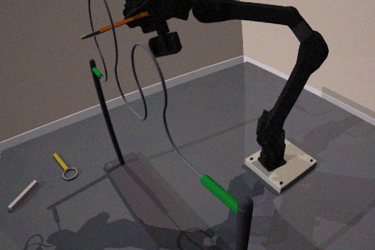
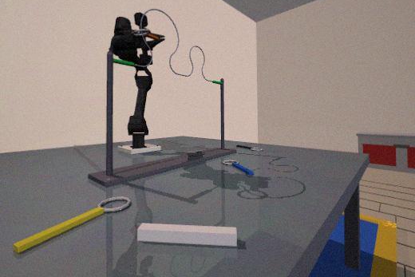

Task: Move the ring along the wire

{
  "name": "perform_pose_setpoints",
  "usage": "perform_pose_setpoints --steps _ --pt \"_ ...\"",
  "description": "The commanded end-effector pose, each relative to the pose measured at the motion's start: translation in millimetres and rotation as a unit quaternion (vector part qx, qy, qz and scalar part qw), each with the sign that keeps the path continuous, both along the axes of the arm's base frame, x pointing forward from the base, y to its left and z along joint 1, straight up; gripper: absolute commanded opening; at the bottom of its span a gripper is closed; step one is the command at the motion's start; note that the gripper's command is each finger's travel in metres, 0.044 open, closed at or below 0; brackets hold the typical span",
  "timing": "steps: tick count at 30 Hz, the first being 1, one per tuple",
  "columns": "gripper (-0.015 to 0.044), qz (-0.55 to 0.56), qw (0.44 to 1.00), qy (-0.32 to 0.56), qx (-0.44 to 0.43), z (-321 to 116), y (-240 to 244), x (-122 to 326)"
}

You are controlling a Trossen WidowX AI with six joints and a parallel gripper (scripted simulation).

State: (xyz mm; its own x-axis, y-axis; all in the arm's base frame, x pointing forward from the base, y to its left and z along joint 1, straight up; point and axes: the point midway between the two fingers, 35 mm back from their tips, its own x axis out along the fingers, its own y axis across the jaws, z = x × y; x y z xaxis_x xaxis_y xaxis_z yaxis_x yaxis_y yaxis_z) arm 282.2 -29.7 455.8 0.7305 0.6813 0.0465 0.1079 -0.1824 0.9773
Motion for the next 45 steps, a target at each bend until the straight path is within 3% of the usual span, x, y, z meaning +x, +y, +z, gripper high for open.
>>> perform_pose_setpoints --steps 1,45 --pt "-0.015 0.002 1.0 -0.006 -0.02 0.3 0.8 -0.6" --pt "-0.015 -0.002 0.954 -0.054 -0.296 -15.6 1.4 -1.3"
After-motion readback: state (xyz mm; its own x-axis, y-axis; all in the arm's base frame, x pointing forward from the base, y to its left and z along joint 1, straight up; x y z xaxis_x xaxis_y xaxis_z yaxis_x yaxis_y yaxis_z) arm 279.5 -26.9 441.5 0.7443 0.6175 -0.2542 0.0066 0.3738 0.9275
